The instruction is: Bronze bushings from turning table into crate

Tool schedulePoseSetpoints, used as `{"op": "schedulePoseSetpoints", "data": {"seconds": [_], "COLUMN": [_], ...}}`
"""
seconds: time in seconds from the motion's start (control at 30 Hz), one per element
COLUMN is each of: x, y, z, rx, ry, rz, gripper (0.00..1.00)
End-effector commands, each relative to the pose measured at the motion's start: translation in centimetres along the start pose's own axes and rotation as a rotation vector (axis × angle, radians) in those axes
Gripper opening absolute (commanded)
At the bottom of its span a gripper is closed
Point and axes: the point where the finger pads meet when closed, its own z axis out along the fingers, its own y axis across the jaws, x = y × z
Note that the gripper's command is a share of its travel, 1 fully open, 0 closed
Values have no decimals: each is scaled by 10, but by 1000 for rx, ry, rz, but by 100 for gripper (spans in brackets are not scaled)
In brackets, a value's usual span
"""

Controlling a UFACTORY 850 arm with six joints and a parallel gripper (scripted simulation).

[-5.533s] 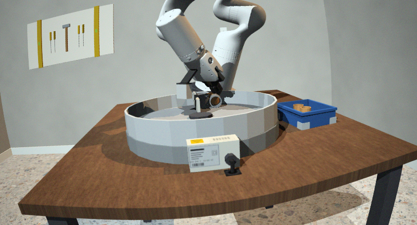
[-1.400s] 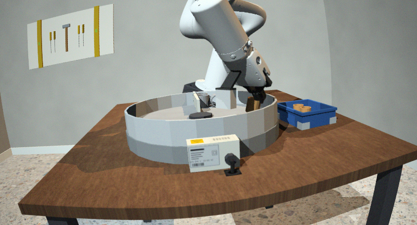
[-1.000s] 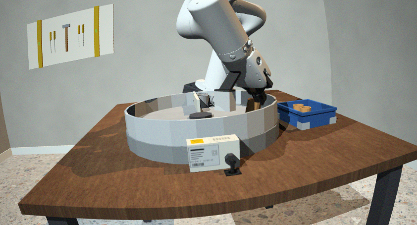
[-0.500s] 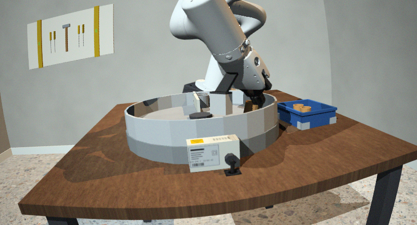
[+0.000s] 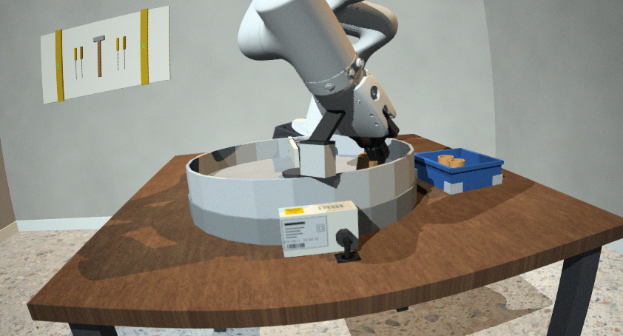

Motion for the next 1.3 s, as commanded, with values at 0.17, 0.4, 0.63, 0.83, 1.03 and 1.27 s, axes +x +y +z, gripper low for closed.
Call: {"op": "schedulePoseSetpoints", "data": {"seconds": [0.17, 0.4, 0.63, 0.83, 1.03, 1.27], "x": [19, 19, 19, 2, -10, -10], "y": [2, 2, 2, 2, 2, 2], "z": [-17, -17, -17, -37, -52, -51], "rx": [0, 0, 0, 0, 0, -2], "ry": [2, 2, 2, 2, 2, 4], "rz": [-1, -1, -1, -1, -1, -6], "gripper": [0, 10, 10, 10, 62, 62]}}
